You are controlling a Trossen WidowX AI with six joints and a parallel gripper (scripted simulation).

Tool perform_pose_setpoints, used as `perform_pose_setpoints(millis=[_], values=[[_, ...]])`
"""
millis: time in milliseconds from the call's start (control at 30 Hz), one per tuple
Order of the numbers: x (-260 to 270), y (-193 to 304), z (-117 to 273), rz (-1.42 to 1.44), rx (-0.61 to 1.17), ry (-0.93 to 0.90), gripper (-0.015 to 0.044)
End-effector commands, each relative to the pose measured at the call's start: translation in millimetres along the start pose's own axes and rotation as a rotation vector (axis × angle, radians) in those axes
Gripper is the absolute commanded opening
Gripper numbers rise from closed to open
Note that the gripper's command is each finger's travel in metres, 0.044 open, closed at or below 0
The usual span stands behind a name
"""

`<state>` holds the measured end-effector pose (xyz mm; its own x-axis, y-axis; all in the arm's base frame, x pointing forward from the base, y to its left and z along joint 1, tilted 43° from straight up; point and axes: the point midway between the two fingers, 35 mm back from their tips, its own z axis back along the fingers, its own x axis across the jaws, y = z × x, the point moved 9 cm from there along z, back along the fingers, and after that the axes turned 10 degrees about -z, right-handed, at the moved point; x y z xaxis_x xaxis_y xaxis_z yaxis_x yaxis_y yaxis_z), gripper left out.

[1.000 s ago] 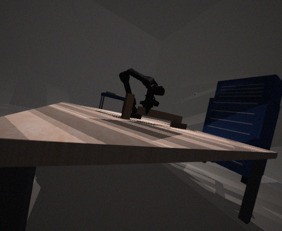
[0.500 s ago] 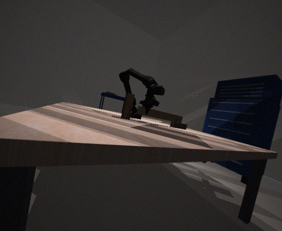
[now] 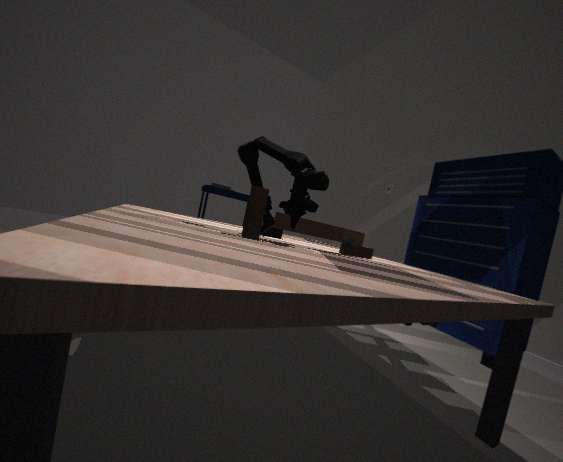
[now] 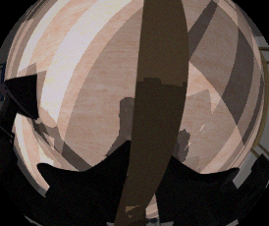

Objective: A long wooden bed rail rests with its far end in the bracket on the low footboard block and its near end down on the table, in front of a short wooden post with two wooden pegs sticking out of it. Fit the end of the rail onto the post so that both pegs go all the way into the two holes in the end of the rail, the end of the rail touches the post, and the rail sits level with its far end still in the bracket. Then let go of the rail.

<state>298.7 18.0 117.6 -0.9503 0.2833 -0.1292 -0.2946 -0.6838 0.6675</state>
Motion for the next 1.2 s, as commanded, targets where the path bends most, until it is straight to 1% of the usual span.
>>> perform_pose_setpoints(millis=[0, 1167], values=[[0, 0, 1, 0.001, -0.006, -0.002, 0.0], [-2, 10, 1, 0.001, -0.005, -0.002, 0.0]])
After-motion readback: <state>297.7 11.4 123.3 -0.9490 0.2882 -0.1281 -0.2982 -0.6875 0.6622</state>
